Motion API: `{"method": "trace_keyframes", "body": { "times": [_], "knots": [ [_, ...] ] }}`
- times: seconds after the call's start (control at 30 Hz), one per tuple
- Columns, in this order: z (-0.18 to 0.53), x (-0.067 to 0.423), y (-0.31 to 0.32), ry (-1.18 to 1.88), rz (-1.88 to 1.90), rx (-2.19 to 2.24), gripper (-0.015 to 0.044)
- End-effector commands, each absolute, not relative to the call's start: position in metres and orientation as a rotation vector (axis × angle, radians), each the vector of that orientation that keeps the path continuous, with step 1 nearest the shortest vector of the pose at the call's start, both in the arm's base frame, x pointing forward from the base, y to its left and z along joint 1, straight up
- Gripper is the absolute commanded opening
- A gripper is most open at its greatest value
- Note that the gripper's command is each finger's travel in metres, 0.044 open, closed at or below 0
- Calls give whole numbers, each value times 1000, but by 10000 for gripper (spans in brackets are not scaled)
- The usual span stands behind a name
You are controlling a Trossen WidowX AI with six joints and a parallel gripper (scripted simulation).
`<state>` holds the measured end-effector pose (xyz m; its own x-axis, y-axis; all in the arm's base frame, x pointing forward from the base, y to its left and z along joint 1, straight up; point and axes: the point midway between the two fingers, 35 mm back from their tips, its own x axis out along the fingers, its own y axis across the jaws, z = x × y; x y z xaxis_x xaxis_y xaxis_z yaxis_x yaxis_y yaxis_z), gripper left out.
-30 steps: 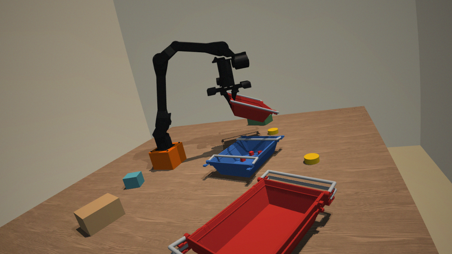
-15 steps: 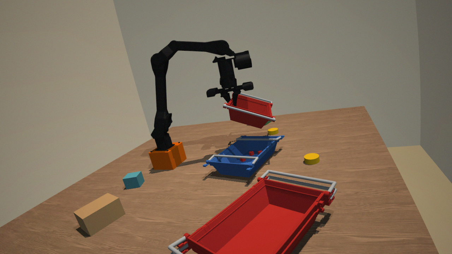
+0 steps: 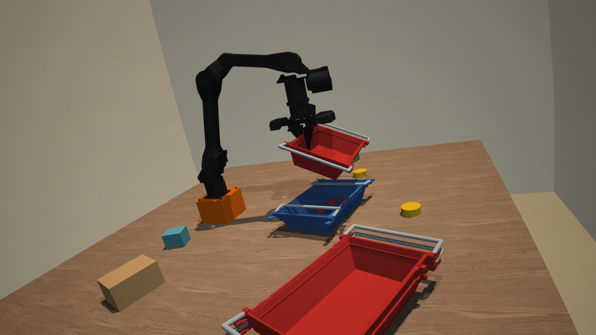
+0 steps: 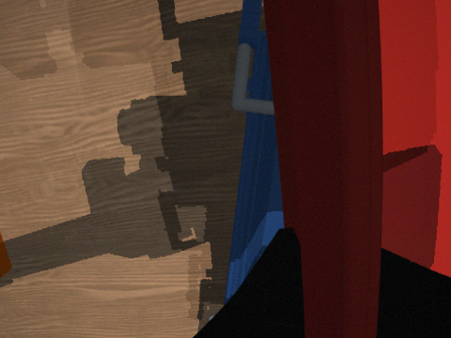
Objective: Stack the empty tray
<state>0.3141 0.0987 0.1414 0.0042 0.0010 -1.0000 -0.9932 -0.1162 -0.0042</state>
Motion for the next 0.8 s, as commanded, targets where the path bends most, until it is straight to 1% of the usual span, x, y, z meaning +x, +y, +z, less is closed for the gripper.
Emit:
{"method": "trace_keyframes", "body": {
  "times": [0.0, 0.4, 0.77],
  "knots": [
    [146, 320, 84, 1165, 1234, -1262, 0],
    [146, 328, 40, 1244, 1111, -1140, 0],
    [146, 328, 40, 1245, 1109, -1139, 0]
  ]
}}
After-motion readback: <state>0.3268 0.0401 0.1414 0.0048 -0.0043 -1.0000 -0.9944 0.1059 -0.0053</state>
